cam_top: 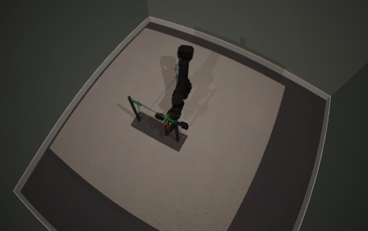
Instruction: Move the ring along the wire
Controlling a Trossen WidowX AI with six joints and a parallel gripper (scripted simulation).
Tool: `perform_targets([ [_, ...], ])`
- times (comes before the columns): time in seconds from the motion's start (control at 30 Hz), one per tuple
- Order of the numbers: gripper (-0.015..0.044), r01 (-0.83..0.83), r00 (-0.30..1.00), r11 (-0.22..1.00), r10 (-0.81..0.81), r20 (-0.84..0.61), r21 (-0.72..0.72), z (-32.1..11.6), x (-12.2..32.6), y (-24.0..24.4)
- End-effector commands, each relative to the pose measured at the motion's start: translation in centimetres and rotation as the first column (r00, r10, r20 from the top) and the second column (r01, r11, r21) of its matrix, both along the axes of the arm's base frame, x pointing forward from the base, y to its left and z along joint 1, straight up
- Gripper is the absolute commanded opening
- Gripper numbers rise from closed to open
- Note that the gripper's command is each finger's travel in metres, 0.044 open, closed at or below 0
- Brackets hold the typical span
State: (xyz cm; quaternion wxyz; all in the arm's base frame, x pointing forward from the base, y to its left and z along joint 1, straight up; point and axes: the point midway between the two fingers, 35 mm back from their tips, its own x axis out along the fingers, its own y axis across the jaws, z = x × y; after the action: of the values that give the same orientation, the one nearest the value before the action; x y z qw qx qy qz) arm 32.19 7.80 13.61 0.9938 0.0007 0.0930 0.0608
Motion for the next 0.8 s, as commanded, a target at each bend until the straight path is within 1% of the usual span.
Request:
perform_targets([
  [0.0,-0.0097,0.000,1.000,1.000,0.000,0.000,0.000,0.0,0.0,0.0],
  [0.33,0.0160,0.000,1.000,1.000,0.000,0.000,0.000,0.0,-0.1,0.0],
  [0.77,0.0160,0.002,1.000,1.000,-0.002,-0.002,0.001,0.7,-2.2,-0.2],
])
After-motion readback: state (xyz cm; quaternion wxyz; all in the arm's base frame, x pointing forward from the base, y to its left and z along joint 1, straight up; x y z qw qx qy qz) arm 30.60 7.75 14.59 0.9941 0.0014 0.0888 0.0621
